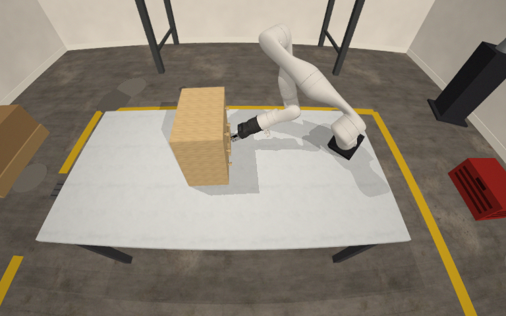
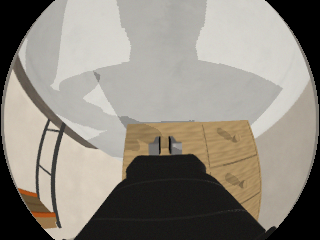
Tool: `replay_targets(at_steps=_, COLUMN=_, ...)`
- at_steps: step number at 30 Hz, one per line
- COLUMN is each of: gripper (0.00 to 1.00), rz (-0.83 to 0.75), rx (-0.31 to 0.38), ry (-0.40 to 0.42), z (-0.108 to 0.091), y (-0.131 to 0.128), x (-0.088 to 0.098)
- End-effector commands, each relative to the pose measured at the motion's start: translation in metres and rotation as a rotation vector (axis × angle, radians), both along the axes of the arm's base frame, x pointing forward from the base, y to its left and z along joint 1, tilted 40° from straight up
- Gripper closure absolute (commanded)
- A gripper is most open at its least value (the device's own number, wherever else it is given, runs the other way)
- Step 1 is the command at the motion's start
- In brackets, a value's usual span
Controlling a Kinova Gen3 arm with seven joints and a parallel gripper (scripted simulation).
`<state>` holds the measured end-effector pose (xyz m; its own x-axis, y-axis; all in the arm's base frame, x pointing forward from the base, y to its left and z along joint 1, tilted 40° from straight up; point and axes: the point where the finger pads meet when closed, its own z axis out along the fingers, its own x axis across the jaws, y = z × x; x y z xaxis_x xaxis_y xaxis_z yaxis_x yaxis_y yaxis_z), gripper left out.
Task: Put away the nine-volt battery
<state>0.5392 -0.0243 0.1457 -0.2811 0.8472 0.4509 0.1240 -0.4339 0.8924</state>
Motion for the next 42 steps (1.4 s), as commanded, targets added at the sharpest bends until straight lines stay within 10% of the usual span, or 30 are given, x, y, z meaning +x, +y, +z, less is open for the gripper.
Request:
replay_targets(at_steps=1, gripper=0.63, rz=0.001, rx=-0.003, ry=-0.003, z=0.0018, y=0.0002, x=0.0017)
replay_targets(at_steps=42, gripper=0.63, rz=0.001, rx=-0.003, ry=-0.003, z=0.0058, y=0.0007, x=0.0093)
